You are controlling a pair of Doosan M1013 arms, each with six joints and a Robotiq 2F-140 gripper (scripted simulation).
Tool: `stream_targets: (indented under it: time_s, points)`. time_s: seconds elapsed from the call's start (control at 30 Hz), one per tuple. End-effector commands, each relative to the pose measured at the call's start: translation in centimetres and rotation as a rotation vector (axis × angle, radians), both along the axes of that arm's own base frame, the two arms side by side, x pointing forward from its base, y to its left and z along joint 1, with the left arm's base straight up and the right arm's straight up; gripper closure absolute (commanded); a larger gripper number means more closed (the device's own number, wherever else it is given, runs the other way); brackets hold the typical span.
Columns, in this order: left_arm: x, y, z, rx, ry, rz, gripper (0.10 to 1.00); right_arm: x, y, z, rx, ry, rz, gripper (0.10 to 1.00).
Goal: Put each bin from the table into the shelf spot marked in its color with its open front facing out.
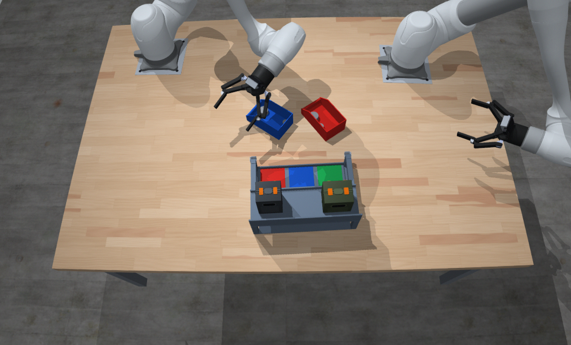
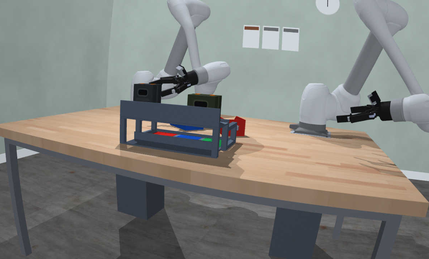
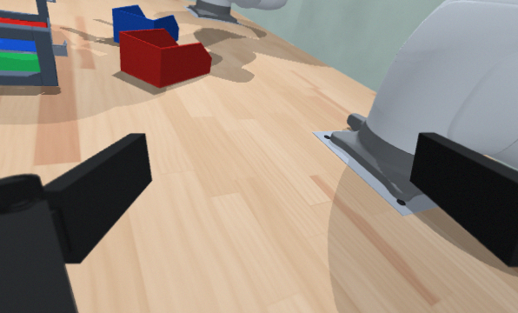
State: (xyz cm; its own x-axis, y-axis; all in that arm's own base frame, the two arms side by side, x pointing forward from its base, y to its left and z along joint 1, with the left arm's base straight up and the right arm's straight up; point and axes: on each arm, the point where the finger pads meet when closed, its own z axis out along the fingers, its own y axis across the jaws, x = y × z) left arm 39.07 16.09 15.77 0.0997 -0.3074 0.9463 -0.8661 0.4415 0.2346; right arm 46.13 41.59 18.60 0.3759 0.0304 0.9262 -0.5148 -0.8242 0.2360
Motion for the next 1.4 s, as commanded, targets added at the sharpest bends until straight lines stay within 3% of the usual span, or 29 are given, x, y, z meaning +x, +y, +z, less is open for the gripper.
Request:
stream_targets:
  time_s: [0.0, 0.83, 1.1, 1.37]
  points:
    - [0.0, 0.0, 0.0, 0.001, -0.001, 0.0, 0.098, 0.0, 0.0, 0.1, 0.001, 0.0, 0.0, 0.098]
    - [0.0, 0.0, 0.0, 0.001, -0.001, 0.0, 0.098, 0.1, -0.2, 0.1, -0.002, 0.006, -0.005, 0.098]
    - [0.0, 0.0, 0.0, 0.001, -0.001, 0.0, 0.098, 0.5, -0.8, 0.1, -0.009, 0.025, -0.019, 0.098]
    - [0.0, 0.0, 0.0, 0.001, -0.001, 0.0, 0.098, 1.5, -2.6, 0.1, -0.029, 0.084, -0.061, 0.098]
